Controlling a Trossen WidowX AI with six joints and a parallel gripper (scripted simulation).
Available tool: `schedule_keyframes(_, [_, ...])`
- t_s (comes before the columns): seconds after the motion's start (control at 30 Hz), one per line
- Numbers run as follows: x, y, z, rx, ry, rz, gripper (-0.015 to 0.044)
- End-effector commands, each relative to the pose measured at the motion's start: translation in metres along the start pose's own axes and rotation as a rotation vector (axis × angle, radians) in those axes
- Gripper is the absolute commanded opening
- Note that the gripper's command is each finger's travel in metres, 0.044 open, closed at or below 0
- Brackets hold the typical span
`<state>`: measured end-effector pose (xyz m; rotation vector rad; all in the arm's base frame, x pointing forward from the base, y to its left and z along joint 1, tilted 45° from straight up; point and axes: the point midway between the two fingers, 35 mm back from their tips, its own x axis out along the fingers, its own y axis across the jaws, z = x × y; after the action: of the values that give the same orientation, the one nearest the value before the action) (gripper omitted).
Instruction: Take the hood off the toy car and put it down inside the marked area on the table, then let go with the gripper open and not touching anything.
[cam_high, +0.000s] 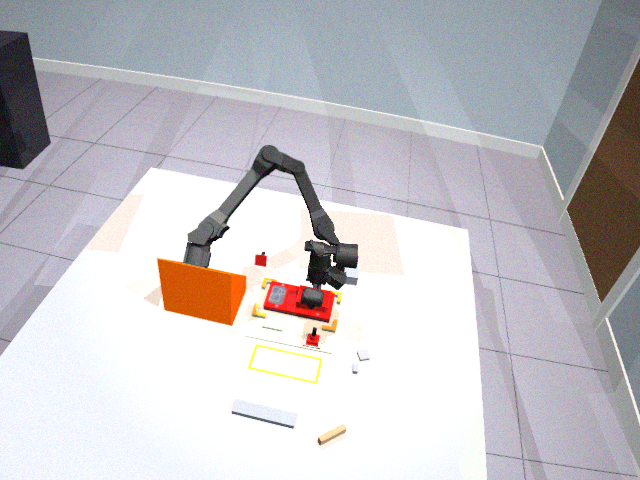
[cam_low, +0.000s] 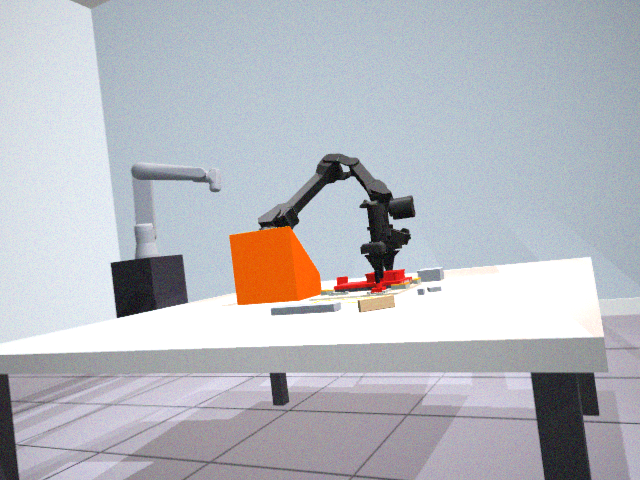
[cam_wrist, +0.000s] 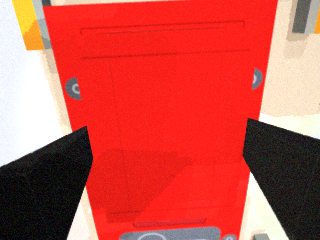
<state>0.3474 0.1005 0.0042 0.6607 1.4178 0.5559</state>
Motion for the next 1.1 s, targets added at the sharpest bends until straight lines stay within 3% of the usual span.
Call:
schedule_keyframes(0.0, [0.0,0.0,0.0,-0.001,0.0,0.0,0.0328])
schedule_keyframes(0.17, [0.0,0.0,0.0,-0.001,0.0,0.0,0.0295])
schedule_keyframes(0.53, [-0.006,0.0,0.0,-0.001,0.0,-0.001,0.0006])
schedule_keyframes(1.07, [-0.016,-0.001,0.001,0.0,0.0,-0.002,0.0])
